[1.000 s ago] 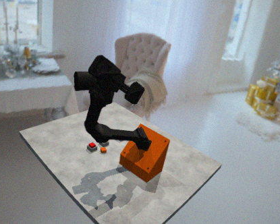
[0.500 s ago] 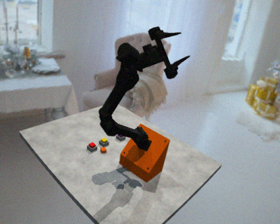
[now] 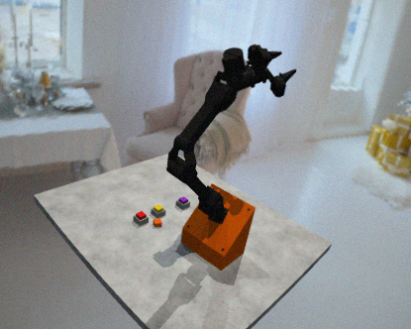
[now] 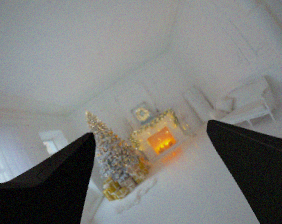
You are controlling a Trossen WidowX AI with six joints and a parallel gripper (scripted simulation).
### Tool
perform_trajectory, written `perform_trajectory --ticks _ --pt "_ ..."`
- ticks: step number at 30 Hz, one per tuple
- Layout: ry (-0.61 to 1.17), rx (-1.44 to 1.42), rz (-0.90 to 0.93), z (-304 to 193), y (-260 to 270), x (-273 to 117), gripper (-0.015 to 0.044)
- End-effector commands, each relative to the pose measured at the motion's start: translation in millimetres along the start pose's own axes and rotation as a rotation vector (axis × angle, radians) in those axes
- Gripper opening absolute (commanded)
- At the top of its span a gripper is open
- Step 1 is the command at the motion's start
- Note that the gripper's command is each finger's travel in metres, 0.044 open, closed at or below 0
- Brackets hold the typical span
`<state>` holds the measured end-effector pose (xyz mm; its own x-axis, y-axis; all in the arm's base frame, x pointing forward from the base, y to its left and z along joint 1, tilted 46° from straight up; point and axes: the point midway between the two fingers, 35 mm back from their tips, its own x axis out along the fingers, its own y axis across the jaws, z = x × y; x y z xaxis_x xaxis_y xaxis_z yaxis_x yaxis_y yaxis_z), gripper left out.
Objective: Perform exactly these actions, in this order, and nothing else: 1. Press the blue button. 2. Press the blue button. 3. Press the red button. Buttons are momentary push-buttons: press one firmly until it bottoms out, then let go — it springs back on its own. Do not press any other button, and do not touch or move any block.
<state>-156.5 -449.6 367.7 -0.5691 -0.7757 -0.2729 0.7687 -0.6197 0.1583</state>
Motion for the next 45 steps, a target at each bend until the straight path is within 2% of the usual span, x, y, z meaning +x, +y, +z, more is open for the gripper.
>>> perform_trajectory --ticks 1,7,14,21,29,38,44,45 --pt "0.168 -0.185 0.084 -66.7 31.3 19.0 0.0400" --pt "0.404 -0.463 0.242 -169.0 70.7 26.3 0.0400" --pt "0.674 -0.780 0.471 -292.6 99.7 5.2 0.0400" --pt "0.945 -1.076 0.750 -411.4 104.0 -45.6 0.0400" --pt "1.279 -1.354 1.135 -526.5 72.3 -133.9 0.0400" --pt "1.711 -1.492 1.626 -604.1 -7.9 -251.9 0.0400" --pt "1.748 -1.490 1.664 -607.2 -15.6 -261.0 0.0400" --pt "1.748 -1.490 1.664 -610.2 -16.9 -262.4 0.0374"
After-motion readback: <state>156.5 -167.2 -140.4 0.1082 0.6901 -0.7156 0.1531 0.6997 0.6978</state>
